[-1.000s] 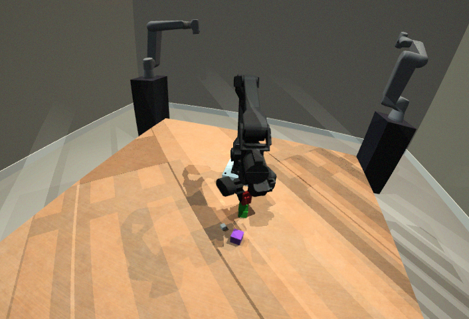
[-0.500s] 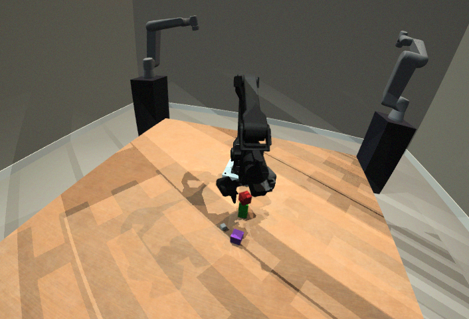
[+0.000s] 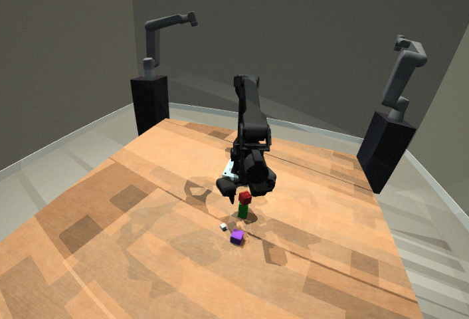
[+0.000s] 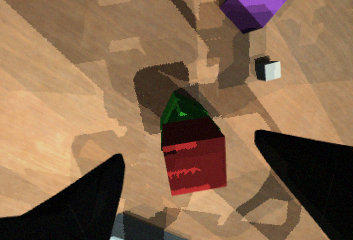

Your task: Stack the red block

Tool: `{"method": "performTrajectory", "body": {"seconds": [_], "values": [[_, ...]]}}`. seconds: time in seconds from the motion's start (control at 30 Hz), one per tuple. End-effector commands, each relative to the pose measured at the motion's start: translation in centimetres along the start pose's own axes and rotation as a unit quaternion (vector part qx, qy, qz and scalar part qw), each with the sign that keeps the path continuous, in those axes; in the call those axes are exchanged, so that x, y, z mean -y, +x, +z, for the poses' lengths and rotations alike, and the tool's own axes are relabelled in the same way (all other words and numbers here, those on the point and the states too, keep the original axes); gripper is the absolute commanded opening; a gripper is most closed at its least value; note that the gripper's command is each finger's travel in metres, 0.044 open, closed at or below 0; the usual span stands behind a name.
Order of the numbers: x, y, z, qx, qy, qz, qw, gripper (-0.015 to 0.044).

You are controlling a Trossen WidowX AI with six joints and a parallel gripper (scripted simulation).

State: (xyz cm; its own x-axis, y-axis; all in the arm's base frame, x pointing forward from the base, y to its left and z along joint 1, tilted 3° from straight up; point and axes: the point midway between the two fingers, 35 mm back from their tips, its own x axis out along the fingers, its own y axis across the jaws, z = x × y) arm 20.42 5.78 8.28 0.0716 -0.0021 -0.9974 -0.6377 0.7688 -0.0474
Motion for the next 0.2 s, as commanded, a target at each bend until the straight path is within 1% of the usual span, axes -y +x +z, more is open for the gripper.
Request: {"method": "performTrajectory", "body": {"seconds": [0.0, 0.17], "values": [[0.00, 0.02, 0.01, 0.000, 0.000, 0.000, 1.000, 0.0440], [0.00, 0.02, 0.01, 0.000, 0.000, 0.000, 1.000, 0.0440]]}}
